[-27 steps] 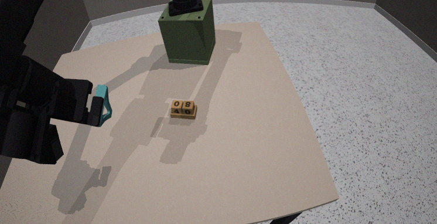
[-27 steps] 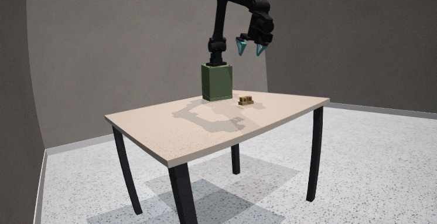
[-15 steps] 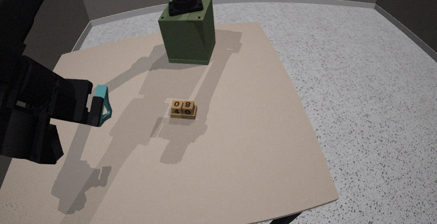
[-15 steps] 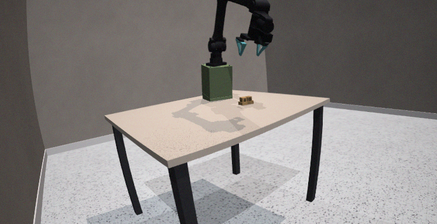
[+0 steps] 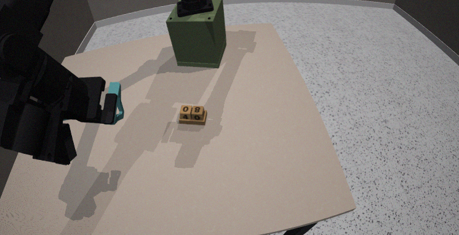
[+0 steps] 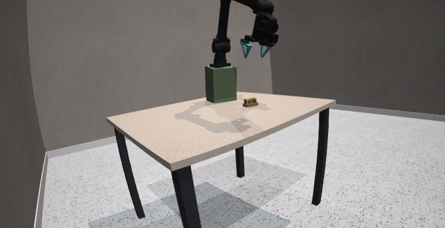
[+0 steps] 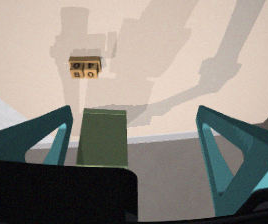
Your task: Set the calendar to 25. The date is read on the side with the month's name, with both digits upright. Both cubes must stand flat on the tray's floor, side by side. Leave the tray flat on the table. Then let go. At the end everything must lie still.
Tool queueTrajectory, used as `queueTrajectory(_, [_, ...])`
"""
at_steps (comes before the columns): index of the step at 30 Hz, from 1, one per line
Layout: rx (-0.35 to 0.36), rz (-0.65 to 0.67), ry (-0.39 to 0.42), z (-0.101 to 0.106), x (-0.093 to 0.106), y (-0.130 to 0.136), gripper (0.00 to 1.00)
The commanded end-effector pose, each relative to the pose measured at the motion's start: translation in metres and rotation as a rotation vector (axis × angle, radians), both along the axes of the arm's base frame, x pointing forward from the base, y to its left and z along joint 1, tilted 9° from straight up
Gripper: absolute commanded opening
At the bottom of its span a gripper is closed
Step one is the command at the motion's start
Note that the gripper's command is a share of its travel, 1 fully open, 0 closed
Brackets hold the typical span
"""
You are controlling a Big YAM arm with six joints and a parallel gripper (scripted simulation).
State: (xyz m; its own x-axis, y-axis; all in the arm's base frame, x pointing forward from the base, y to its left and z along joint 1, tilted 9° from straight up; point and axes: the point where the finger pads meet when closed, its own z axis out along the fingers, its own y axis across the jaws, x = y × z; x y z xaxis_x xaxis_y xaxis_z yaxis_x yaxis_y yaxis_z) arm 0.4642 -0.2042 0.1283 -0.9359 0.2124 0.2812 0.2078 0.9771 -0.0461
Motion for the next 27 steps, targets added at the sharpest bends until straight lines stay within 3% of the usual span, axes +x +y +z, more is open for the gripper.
queueTrajectory(1, [0.010, 0.174, -0.089, 0.007, 0.004, 0.024, 1.00])
queueTrajectory(5, [0.023, 0.285, -0.118, -0.004, -0.002, 0.038, 1.00])
queueTrajectory(8, [0.024, 0.294, -0.120, -0.005, -0.003, 0.040, 1.00])
queueTrajectory(10, [0.035, 0.412, -0.149, -0.018, -0.012, 0.055, 1.00])
queueTrajectory(22, [0.055, 0.771, -0.228, -0.056, -0.047, 0.098, 1.00])
queueTrajectory(24, [0.055, 0.771, -0.228, -0.056, -0.047, 0.098, 1.00])
queueTrajectory(27, [0.058, 0.898, -0.252, -0.070, -0.062, 0.113, 1.00])
